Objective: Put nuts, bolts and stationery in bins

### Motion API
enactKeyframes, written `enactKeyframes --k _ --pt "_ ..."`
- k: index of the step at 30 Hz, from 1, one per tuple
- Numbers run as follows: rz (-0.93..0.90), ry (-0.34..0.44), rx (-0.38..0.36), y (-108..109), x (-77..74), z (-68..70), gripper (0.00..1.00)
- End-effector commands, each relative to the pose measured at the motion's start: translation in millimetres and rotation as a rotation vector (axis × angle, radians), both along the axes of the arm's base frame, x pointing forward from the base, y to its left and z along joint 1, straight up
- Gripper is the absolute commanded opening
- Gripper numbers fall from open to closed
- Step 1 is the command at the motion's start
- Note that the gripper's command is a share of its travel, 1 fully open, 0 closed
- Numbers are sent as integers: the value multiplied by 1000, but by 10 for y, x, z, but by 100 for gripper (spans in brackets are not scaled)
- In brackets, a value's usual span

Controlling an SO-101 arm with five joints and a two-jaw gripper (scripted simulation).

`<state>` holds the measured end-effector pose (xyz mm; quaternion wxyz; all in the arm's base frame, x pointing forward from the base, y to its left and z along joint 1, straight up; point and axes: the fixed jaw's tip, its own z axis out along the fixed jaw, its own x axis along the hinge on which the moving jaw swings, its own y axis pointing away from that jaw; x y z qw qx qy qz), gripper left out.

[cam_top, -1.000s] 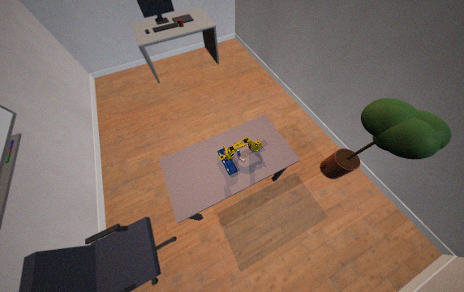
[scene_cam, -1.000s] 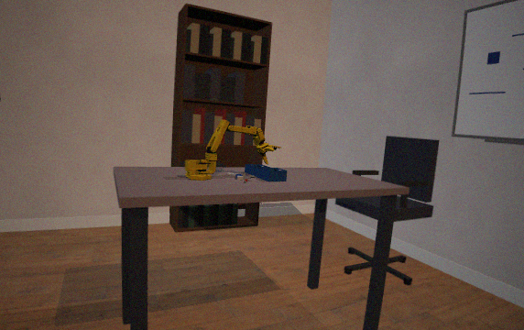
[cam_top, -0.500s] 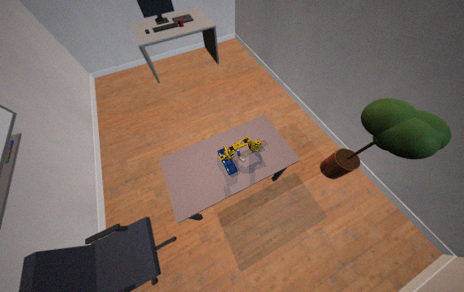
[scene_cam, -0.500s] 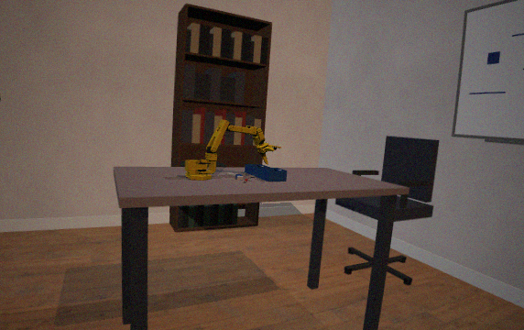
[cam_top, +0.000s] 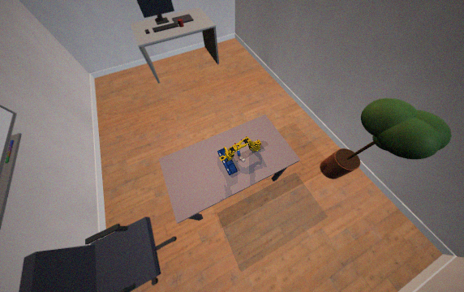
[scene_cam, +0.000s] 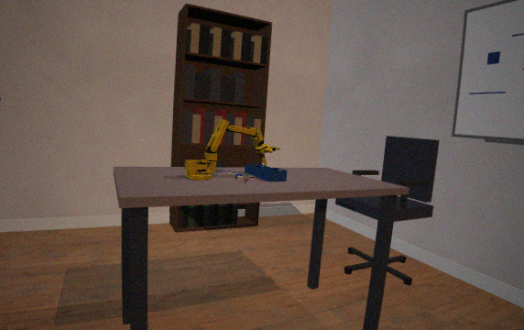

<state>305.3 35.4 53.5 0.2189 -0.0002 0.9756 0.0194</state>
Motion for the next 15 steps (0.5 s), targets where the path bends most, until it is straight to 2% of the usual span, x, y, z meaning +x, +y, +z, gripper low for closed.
enactKeyframes --k 1,4,6,15 --pt "1 -115 41 165 76 196 100" --pt "0 -146 75 306 73 190 100" --pt "0 -146 75 306 73 190 100" --pt "3 -220 180 682 14 182 100"
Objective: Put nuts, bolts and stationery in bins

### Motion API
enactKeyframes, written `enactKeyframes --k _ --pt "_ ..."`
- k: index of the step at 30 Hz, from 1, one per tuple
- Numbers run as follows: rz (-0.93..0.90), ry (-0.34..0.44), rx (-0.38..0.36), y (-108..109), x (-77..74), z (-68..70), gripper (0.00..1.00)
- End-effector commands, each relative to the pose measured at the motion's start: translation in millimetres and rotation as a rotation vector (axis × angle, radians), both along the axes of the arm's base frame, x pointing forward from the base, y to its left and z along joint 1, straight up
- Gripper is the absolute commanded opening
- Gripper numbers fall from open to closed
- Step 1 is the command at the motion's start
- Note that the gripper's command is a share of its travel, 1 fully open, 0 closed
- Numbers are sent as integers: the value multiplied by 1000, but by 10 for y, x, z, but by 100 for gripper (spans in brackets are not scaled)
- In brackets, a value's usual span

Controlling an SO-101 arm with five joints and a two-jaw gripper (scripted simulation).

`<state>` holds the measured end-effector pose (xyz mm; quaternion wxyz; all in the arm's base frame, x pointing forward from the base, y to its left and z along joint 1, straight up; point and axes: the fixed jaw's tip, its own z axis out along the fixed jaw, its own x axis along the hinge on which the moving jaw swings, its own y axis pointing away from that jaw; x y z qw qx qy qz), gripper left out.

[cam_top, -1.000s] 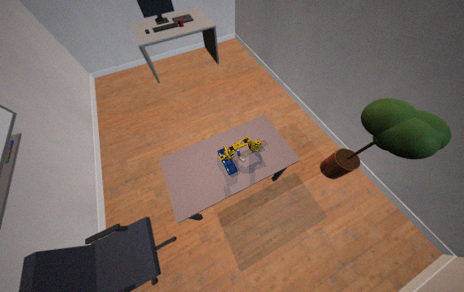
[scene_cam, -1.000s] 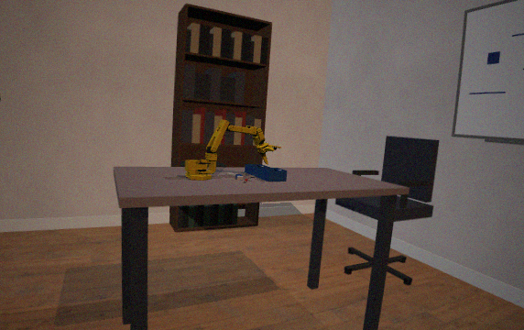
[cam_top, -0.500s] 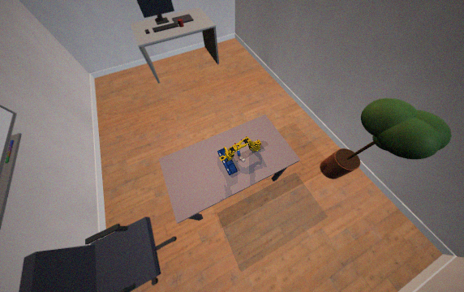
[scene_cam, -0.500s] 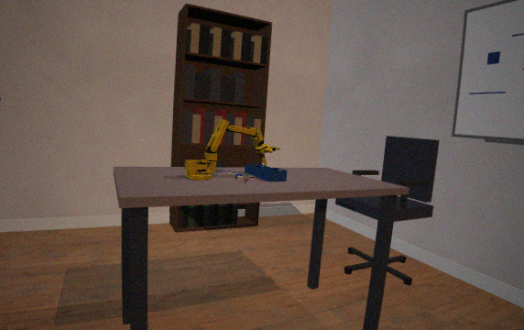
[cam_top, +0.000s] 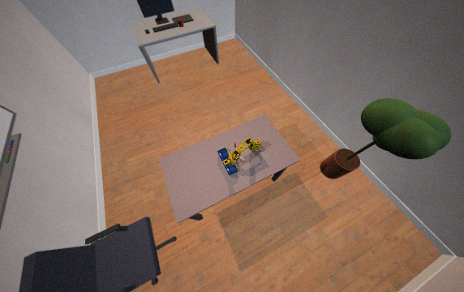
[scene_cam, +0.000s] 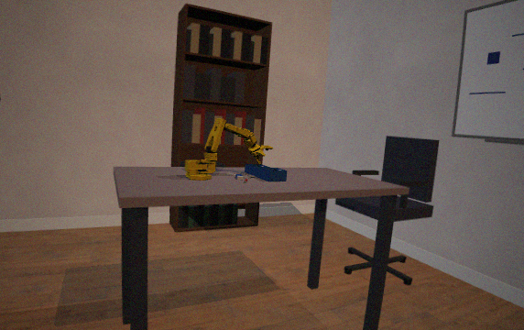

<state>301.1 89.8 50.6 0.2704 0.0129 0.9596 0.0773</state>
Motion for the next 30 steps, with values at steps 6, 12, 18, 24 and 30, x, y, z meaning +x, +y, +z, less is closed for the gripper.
enactKeyframes --k 6,12,18,24,30 --pt "3 -124 82 204 37 211 100" --pt "3 -124 82 204 37 211 100" --pt "3 -124 82 204 37 211 100" --pt "3 -124 82 204 37 211 100" --pt "4 -154 91 209 51 301 100"
